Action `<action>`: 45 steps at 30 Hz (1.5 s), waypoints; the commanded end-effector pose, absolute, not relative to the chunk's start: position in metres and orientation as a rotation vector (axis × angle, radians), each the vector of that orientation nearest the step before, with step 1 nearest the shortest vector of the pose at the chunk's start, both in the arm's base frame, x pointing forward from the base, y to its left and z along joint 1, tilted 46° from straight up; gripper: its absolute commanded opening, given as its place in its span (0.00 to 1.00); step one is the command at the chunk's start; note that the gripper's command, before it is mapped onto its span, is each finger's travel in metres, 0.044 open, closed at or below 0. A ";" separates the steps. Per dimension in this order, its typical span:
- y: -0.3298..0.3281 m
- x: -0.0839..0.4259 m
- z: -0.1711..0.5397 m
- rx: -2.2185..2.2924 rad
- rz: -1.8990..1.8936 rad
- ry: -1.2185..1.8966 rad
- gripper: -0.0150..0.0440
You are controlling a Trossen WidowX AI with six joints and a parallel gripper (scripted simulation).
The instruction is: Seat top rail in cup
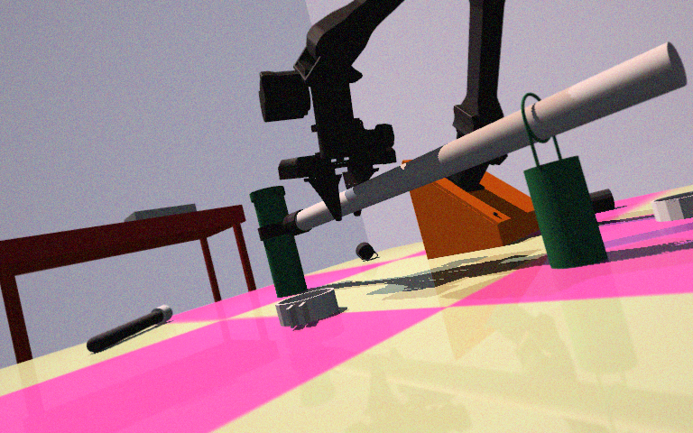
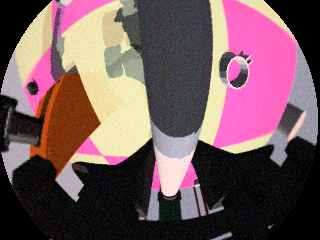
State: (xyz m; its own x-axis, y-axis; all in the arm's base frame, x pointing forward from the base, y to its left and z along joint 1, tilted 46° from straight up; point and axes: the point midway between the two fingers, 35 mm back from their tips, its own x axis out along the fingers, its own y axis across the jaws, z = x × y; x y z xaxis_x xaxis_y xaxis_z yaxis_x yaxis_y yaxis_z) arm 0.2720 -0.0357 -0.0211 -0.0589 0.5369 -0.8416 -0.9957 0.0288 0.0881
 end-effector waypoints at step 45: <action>-0.066 0.272 -0.043 -0.712 1.440 0.860 0.25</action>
State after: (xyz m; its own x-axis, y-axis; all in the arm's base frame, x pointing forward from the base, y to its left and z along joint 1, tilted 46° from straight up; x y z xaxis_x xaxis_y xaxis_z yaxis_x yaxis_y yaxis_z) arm 0.2707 -0.0576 -0.0417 -0.0692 0.5490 -0.8330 -0.9953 0.0188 0.0950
